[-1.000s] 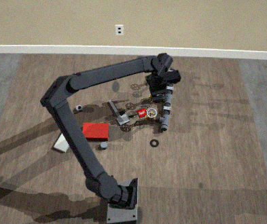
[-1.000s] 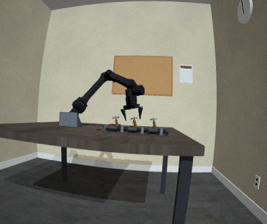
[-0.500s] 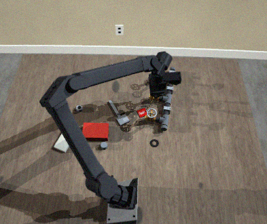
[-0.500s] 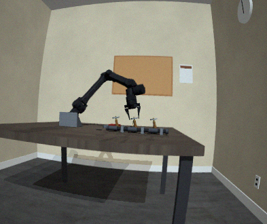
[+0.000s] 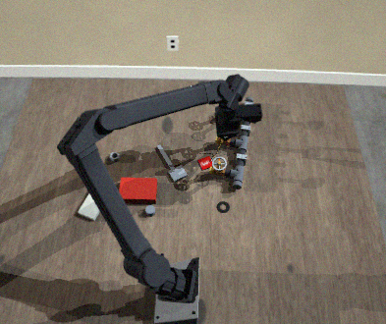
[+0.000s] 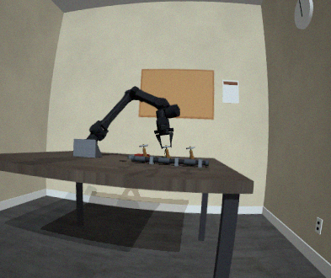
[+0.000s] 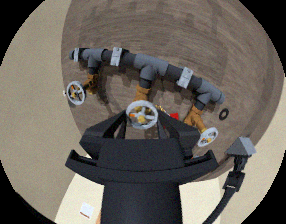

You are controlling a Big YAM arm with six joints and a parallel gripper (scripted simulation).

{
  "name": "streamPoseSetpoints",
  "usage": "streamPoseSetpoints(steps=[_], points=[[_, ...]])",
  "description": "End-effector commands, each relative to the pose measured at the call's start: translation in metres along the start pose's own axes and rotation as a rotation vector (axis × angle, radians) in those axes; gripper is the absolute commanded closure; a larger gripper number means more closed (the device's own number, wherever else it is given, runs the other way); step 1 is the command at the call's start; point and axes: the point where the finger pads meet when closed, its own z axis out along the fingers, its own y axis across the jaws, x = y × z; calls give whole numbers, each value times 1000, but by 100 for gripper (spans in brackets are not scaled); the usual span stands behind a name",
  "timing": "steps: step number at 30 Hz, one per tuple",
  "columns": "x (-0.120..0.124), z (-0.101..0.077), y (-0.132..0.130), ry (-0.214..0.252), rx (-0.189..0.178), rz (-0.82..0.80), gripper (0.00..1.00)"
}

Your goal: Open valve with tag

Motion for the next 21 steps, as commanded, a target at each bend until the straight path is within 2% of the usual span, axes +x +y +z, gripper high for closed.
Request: streamPoseSetpoints(steps=[1,10,21], points=[[0,-2,5,-8,-8,4,100],[0,-2,5,-8,-8,1,100],[0,-2,5,-9,-7,-134,100]])
